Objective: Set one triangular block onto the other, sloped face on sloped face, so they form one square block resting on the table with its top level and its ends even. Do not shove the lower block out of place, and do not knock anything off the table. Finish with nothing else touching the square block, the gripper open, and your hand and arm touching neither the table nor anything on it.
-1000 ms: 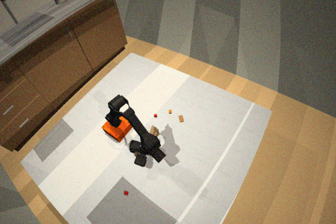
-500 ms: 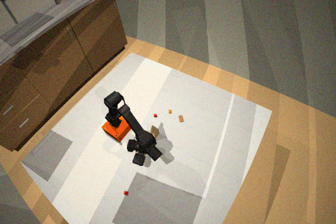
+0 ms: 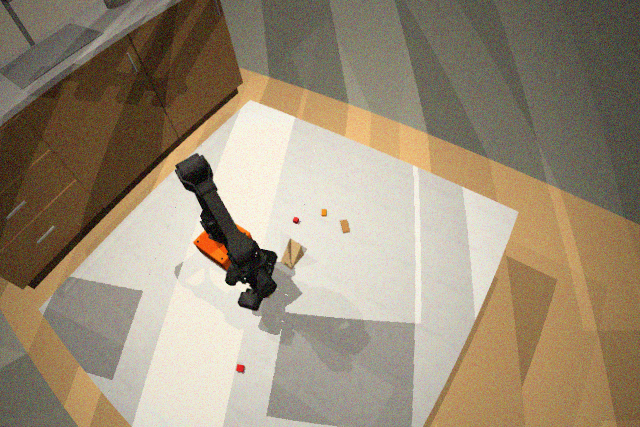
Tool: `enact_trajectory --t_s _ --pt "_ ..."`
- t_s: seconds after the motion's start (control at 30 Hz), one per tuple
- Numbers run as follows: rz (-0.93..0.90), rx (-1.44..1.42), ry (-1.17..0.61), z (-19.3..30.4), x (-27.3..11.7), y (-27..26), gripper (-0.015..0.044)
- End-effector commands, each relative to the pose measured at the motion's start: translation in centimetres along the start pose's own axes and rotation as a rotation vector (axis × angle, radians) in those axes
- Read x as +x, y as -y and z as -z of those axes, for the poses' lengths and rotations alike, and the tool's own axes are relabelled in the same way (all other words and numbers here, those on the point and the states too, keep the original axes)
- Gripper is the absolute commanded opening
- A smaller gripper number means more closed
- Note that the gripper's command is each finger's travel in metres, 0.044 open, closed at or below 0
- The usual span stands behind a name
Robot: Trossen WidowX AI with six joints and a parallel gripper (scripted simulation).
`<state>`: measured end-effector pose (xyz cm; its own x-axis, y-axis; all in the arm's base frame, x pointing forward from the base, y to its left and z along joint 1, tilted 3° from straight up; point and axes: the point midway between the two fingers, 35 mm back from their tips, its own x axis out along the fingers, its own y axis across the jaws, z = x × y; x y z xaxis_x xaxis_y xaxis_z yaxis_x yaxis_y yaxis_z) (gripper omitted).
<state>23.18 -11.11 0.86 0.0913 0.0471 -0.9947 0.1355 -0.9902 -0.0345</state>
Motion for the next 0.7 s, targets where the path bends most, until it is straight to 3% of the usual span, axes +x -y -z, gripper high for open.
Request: enact_trajectory --t_s 0.0,0.67 --pt "0.000 -0.005 -0.121 -0.7 -0.4 0.0 0.0000" --pt "0.003 -0.008 -0.640 -4.6 -0.7 -0.1 0.0000"
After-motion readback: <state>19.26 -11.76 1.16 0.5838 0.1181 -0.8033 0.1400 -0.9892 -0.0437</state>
